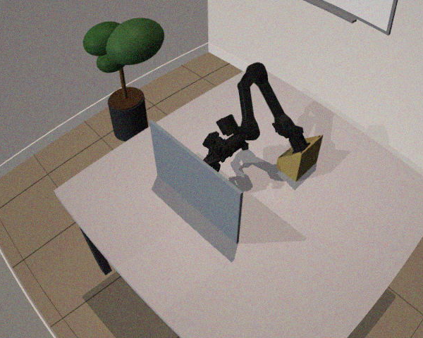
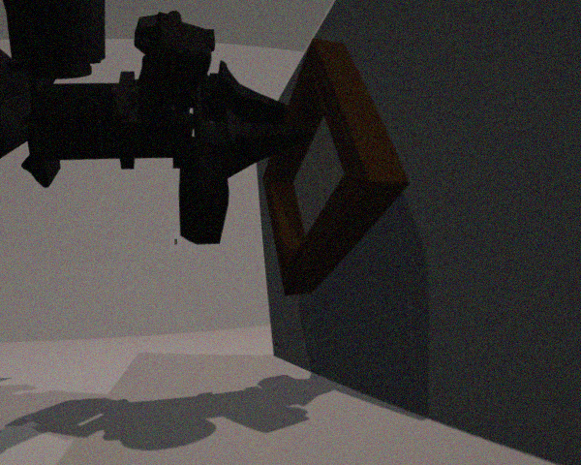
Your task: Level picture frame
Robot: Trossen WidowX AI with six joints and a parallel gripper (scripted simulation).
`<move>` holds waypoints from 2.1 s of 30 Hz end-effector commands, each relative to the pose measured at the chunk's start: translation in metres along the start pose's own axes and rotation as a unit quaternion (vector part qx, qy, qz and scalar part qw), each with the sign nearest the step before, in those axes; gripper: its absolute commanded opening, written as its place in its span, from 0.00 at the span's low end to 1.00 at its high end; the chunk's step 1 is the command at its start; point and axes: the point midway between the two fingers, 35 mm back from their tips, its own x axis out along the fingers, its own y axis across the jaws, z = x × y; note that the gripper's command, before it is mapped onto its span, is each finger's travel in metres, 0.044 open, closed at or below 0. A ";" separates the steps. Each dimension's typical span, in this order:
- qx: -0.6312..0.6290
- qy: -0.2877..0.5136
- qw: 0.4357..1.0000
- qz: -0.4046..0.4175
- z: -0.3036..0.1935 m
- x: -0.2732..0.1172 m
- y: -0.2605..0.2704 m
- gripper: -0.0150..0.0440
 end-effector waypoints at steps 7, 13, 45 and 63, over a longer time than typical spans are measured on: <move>-0.001 0.001 1.000 0.004 0.000 0.000 0.006 0.25; -0.001 0.001 1.000 0.004 0.000 0.000 0.008 0.25; -0.001 0.001 1.000 0.004 0.001 0.000 0.009 0.25; -0.001 0.001 1.000 0.004 0.003 0.000 0.009 0.25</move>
